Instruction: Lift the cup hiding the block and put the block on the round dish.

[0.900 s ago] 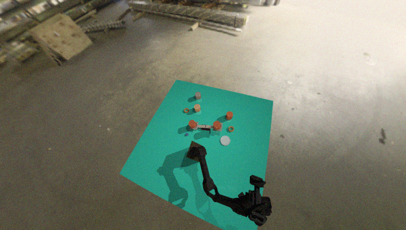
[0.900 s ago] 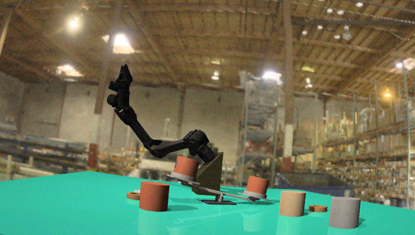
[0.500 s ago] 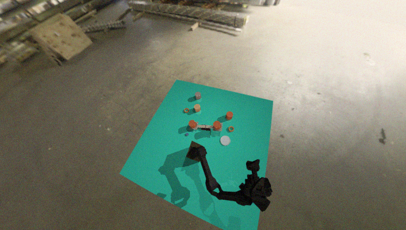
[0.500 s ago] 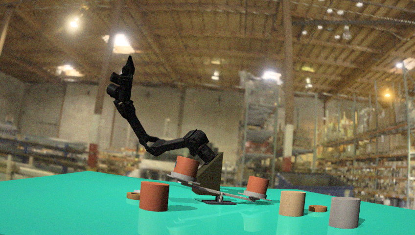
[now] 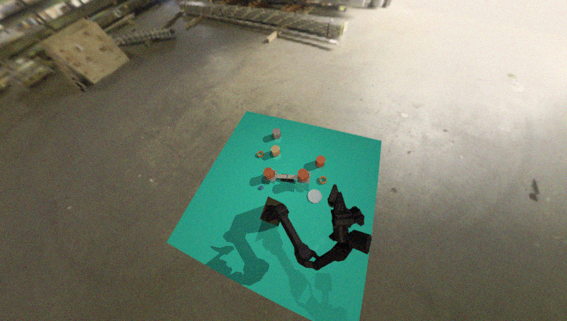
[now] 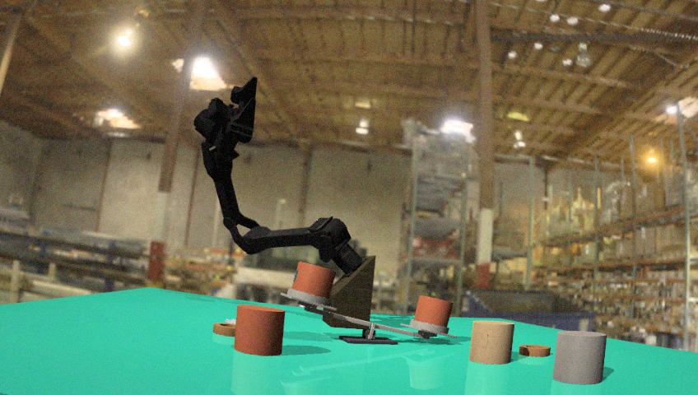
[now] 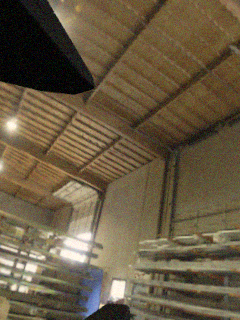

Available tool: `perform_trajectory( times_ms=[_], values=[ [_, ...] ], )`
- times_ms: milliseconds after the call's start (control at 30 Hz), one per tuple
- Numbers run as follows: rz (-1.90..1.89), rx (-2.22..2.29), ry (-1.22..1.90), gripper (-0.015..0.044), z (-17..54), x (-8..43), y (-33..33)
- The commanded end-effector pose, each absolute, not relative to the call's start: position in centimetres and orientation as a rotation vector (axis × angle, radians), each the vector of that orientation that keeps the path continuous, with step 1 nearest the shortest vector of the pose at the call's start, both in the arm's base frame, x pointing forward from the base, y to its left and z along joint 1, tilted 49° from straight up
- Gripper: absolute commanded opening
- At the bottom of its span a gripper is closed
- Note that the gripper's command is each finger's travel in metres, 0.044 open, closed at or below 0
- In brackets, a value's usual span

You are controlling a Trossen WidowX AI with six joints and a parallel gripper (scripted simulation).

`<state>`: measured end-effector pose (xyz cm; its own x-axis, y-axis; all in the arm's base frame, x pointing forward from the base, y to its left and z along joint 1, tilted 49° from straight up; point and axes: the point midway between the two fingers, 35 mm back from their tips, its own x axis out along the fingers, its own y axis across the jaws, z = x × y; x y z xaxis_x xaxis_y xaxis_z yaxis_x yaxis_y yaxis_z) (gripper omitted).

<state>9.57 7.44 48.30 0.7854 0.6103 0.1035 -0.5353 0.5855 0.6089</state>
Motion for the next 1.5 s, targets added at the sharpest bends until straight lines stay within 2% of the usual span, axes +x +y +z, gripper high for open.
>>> perform_trajectory(
  times_ms=[0, 633, 1467],
  values=[
    [0.617, 0.611, 0.209, 0.044, 45.7, 11.8, 8.8],
    [0.272, 0.302, 0.607, 0.044, 30.6, 18.7, 12.6],
    [-0.113, -0.388, 0.836, 0.044, 14.6, 18.5, 9.5]
  ],
)
